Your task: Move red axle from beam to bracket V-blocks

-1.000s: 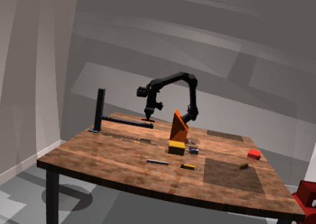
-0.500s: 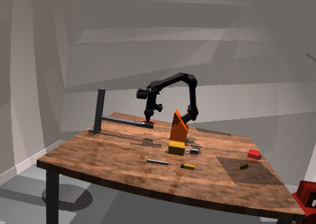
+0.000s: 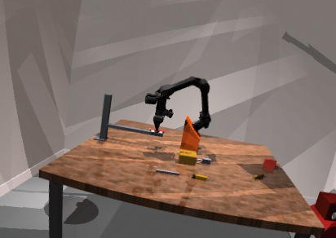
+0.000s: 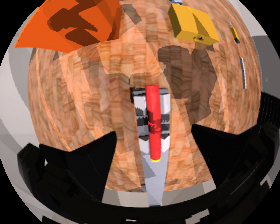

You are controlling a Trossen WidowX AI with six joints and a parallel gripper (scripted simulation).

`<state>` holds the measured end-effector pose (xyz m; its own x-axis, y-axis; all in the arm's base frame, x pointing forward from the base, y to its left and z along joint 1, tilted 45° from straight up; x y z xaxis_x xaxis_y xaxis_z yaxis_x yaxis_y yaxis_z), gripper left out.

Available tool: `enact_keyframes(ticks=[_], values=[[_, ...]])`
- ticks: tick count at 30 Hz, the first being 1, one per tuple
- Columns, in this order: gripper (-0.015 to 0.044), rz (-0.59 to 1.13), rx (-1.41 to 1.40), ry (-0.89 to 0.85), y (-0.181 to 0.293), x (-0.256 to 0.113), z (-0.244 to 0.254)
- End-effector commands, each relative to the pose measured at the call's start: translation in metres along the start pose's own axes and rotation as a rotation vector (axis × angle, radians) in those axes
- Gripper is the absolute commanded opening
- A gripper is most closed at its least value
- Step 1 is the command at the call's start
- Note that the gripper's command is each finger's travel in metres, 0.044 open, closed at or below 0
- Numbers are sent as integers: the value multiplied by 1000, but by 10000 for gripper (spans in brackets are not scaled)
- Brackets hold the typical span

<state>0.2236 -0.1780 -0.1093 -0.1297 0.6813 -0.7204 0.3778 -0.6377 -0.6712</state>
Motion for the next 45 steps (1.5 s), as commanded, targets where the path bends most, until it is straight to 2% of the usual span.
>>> enact_keyframes(ticks=[1, 6, 45], values=[[440, 2, -4, -1, 1, -9, 0], [440, 3, -4, -2, 1, -20, 0], [440, 4, 0, 4, 1, -14, 0]])
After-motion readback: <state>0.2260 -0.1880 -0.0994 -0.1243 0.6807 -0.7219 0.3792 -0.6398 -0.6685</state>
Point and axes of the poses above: the point midway between the two fingers, 35 mm back from their tips, its own x axis out along the fingers, its own z axis across the jaws, y = z × x, the point moved 5 cm from there along -x, back along the fingers, and after that the axes turned 8 degrees about -x, right-handed, at the moved point
